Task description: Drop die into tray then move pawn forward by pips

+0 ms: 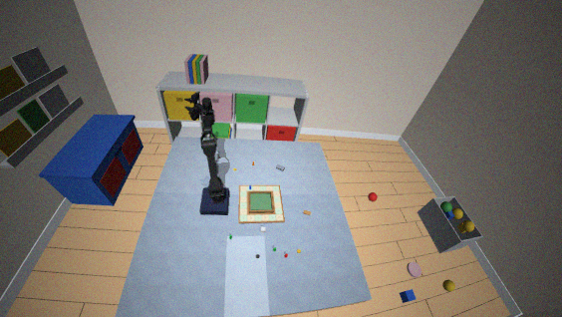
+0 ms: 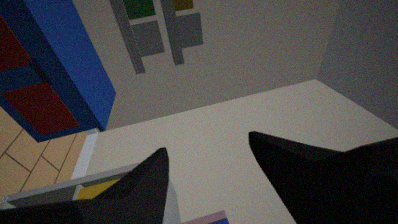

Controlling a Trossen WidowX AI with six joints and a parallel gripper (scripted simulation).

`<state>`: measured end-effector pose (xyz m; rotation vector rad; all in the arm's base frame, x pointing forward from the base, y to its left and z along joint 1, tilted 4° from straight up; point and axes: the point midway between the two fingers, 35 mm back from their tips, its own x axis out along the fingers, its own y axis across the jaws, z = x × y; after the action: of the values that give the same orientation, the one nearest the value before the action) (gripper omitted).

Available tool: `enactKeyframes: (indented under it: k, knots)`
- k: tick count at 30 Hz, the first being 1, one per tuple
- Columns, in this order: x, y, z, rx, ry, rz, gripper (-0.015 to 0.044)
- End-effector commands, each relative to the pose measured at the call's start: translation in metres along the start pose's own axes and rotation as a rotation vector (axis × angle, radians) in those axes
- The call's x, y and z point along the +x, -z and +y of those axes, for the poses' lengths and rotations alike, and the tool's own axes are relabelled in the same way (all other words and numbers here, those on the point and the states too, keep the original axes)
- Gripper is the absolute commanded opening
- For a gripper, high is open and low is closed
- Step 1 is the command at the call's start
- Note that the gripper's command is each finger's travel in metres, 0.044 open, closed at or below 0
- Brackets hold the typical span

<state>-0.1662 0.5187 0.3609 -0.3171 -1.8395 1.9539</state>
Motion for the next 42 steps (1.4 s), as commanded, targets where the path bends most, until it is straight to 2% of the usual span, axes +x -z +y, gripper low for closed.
enactKeyframes:
  k: [1, 9, 20, 31, 37, 42]
  knots:
    - [-0.051, 0.051, 0.0, 0.105, -0.008, 0.191, 0.0275]
    - [-0.171, 0.13, 0.011, 0.325, 0.01, 0.557, 0.0275]
    - [-0.351, 0.164, 0.028, 0.56, 0.109, 0.974, 0.0275]
    - [-0.538, 0.135, 0.07, 0.918, 0.323, 1.423, 0.0275]
    - [-0.629, 0.091, 0.092, 1.083, 0.486, 1.666, 0.0275]
    - [-0.697, 0.038, 0.112, 1.213, 0.641, 1.863, 0.0275]
